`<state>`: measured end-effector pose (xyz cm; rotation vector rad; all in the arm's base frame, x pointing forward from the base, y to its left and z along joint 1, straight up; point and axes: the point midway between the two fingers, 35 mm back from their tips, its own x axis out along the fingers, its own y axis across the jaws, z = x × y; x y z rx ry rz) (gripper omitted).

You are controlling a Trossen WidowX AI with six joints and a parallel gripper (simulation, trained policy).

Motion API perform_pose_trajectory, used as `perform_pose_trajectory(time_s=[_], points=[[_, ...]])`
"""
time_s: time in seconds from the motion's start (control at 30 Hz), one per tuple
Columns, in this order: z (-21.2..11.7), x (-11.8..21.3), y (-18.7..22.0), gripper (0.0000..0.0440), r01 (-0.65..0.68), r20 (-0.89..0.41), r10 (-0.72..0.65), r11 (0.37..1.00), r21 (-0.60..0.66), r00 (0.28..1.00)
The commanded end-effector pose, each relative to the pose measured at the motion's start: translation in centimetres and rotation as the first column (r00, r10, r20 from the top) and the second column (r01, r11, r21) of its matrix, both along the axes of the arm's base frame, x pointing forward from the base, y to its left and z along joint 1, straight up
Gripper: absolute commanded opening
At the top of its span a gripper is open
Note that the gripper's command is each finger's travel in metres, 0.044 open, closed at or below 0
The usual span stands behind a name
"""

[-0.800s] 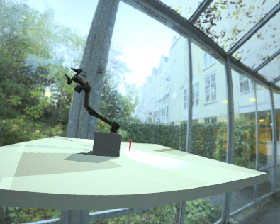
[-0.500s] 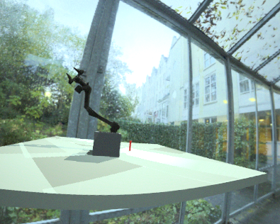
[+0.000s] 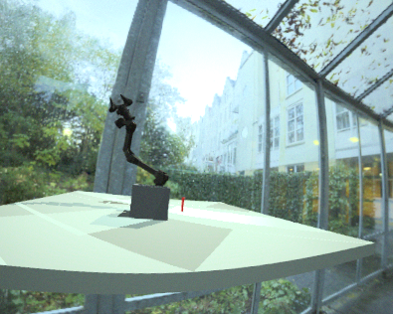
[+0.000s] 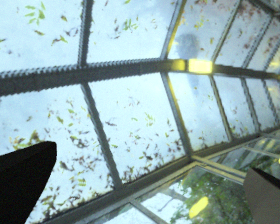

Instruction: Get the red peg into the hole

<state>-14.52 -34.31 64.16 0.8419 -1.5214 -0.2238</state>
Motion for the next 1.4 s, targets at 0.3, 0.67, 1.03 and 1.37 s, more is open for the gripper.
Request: perform_pose_trajectory(time_s=[0.3,0.67,1.03,1.37], points=[[3.3,-0.1,9.0,0.044,-0.088,0.054,0.1,0.978,-0.191,0.993],[4.9,1.6,16.8,0.044,-0.168,0.009,0.181,0.928,-0.332,0.983],[5.2,5.1,23.3,0.044,-0.253,-0.114,0.226,0.869,-0.425,0.968],[4.3,9.3,27.9,0.044,-0.338,-0.267,0.235,0.823,-0.457,0.935]])
